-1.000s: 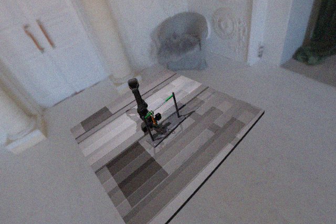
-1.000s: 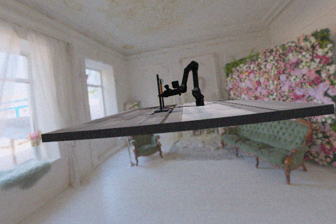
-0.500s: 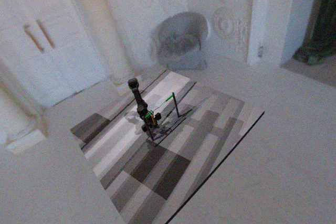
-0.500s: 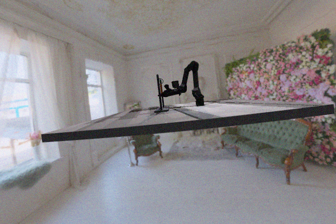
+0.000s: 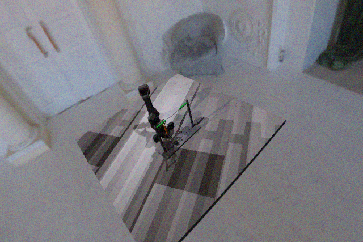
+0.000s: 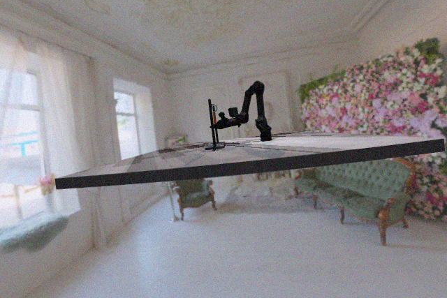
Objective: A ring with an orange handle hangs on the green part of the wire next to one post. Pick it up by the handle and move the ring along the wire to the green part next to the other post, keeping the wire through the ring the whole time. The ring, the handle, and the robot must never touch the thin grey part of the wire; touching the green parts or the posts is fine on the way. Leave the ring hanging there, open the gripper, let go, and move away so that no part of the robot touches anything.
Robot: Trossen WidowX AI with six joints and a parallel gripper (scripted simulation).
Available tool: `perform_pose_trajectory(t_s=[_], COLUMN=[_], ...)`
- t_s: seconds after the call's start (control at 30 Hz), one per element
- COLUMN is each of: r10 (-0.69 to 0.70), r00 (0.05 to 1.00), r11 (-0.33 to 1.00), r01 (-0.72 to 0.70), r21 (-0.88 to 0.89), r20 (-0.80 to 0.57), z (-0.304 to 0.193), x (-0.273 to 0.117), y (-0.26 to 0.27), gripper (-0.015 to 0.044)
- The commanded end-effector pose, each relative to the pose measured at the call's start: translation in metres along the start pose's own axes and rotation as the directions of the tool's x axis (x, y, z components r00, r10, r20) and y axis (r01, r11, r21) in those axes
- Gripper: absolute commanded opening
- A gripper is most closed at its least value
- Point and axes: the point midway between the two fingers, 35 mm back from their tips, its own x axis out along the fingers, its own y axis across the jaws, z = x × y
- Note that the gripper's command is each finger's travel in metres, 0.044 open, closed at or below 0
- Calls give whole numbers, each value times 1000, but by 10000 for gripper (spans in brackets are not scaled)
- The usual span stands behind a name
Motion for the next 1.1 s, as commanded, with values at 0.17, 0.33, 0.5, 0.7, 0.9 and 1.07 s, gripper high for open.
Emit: perform_pose_trajectory(t_s=[0.17,0.33,0.5,0.7,0.9,1.07], r10=[6,7,8,9,12,17], r00=[1000,1000,1000,1000,1000,1000], r11=[1000,1000,1000,1000,1000,1000], r01=[-6,-7,-8,-9,-12,-17], r21=[-8,-7,-6,-8,-14,-25], r20=[4,2,1,-1,-2,-3], z=[3,3,3,3,3,3], x=[1,1,1,1,1,1], y=[6,11,16,21,26,30], gripper=[-150,-150,-150,-150,-150,-150])
